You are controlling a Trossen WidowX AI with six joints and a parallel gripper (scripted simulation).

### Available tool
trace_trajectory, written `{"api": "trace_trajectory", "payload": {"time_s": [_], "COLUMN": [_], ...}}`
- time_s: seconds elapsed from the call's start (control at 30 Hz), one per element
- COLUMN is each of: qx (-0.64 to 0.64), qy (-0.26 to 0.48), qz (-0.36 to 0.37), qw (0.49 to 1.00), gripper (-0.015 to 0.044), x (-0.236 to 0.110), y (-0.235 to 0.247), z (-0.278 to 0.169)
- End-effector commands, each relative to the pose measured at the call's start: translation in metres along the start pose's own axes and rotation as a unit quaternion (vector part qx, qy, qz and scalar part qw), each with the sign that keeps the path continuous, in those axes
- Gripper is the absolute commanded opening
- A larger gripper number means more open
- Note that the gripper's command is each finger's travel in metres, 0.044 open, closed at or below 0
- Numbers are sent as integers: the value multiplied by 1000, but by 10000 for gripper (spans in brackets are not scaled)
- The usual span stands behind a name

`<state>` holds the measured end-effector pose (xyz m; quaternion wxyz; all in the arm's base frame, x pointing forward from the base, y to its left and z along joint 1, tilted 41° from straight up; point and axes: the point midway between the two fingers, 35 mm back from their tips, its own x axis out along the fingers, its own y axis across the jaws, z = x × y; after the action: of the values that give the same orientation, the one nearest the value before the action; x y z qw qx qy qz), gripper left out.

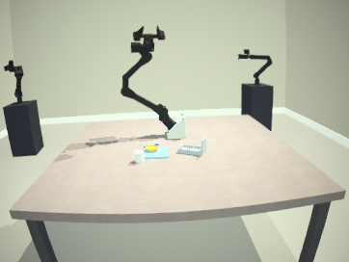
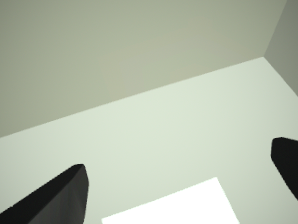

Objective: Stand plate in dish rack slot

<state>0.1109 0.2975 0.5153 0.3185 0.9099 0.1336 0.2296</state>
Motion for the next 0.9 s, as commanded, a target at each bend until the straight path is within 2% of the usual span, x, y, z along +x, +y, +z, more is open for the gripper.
{"api": "trace_trajectory", "payload": {"time_s": [0.0,0.43,0.87], "qx": [-3,-199,-369], "qy": [-1,-46,-101], "qz": [0,-11,-46], "qw": [1000,979,923], "gripper": [400,400,400], "x": [0,37,73], "y": [0,-29,-48], "z": [0,41,99]}}
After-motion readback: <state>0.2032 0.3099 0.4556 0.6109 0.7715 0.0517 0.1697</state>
